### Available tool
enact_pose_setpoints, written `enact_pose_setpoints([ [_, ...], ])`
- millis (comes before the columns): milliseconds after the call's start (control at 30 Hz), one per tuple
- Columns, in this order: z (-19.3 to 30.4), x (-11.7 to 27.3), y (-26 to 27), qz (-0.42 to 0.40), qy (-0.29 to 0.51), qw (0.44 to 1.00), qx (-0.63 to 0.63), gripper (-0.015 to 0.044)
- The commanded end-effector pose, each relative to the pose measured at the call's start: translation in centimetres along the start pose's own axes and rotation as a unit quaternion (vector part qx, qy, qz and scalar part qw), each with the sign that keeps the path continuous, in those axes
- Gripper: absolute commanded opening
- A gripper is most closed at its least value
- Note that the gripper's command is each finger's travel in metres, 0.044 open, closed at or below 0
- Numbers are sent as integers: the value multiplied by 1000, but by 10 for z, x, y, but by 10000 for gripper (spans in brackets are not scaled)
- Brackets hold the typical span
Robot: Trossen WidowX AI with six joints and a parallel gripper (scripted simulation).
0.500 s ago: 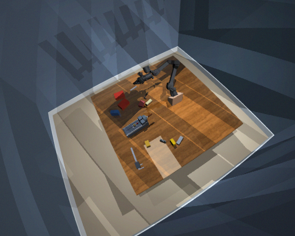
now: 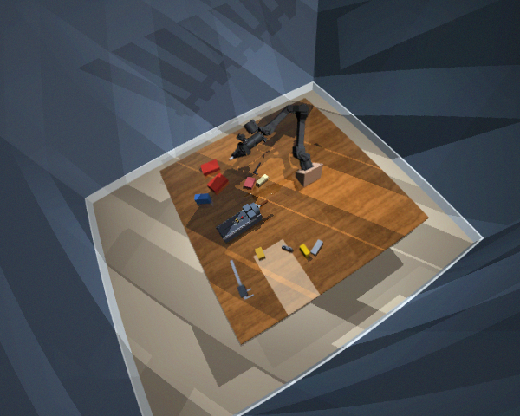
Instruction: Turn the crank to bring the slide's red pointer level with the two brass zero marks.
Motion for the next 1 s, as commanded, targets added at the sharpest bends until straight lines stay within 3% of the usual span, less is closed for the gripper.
enact_pose_setpoints([
  [0, 1, -17, 9, -1, 30, 999, 16, 440],
  [967, 62, -123, 127, -17, 236, 952, 195, 440],
])
Point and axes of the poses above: the point midway between the two fingers, 35 mm back from their tips, its own x axis back along the fingers, its own y axis across the jaws, z = x × y, the point moved 3 cm from there along x, back along the fingers, and after that the axes turned 13 degrees about x, right-handed, at the moved point
